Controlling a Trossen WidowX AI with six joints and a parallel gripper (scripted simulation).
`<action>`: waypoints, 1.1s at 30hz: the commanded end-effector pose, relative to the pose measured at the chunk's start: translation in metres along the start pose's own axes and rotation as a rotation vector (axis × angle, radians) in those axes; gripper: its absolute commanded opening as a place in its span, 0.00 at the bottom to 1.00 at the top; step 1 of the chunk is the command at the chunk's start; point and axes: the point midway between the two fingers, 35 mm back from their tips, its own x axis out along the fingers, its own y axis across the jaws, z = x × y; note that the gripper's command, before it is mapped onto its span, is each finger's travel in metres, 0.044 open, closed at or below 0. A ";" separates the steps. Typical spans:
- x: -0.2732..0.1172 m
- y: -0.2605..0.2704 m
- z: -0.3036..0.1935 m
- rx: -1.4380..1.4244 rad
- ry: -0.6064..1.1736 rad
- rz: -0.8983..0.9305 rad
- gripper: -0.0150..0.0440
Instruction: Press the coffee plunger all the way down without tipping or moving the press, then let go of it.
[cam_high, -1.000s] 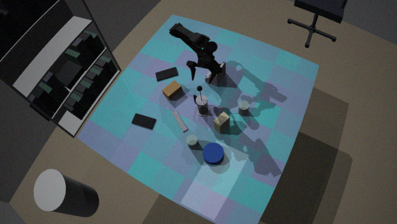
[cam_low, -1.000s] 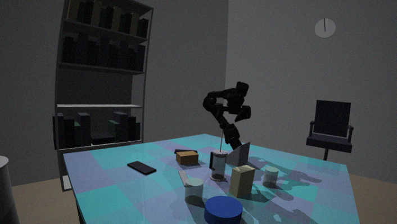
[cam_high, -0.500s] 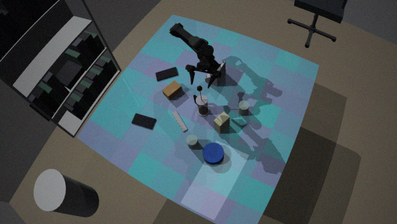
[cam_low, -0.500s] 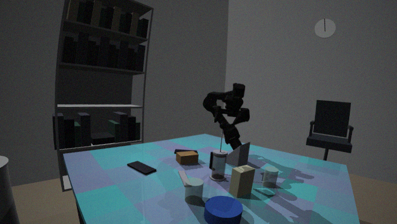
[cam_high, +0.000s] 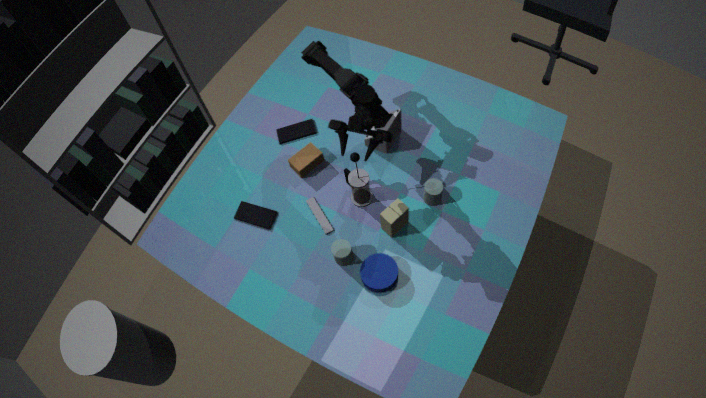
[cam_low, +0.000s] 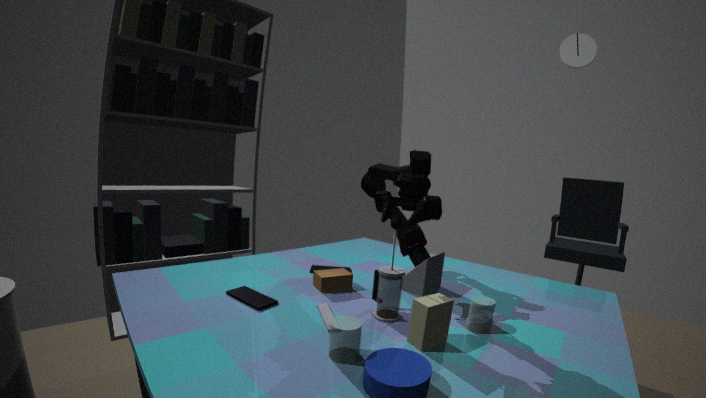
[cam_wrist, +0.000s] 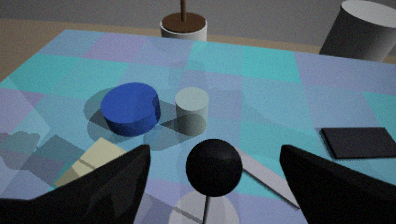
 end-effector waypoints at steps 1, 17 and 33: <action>0.001 0.001 -0.001 -0.005 0.001 0.005 0.69; 0.001 0.001 -0.002 -0.005 0.001 0.006 0.45; 0.017 0.005 -0.020 -0.004 0.006 0.009 0.45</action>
